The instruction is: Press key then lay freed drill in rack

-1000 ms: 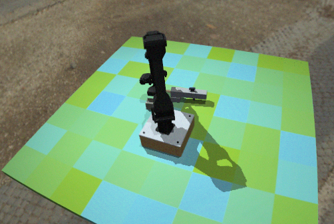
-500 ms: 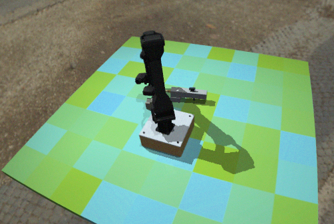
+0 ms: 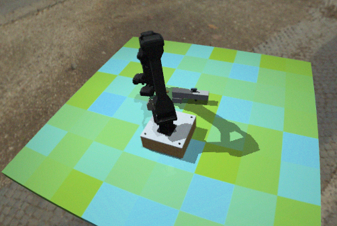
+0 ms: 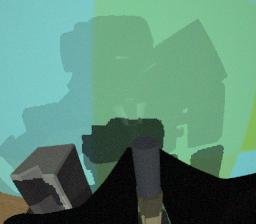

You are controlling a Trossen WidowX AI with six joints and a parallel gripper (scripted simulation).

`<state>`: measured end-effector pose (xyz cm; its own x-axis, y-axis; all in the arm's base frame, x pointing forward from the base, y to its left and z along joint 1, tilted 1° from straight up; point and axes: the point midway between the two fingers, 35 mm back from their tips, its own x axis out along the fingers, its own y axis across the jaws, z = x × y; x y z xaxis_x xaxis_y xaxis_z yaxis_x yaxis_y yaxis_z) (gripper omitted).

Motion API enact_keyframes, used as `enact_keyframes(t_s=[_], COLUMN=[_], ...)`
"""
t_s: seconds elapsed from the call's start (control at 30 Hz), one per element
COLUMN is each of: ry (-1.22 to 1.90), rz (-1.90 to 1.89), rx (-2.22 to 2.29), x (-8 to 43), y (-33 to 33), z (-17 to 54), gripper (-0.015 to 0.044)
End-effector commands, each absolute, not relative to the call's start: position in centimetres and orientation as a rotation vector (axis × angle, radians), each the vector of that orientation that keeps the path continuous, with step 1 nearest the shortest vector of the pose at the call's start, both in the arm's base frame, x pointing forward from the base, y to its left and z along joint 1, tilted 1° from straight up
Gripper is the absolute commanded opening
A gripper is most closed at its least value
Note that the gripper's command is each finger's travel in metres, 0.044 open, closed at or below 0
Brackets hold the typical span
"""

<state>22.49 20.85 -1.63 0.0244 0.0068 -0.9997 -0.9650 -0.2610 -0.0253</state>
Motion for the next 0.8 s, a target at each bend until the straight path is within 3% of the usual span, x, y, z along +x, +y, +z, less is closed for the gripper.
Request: enact_keyframes(t_s=[0.0,0.77], ry=[1.055,1.055], rz=[1.385,1.385], rx=[-1.408,-1.408], x=[22.3,22.2], y=[21.5,21.4], z=[-1.7,-0.5], gripper=[0.0000,0.0000])
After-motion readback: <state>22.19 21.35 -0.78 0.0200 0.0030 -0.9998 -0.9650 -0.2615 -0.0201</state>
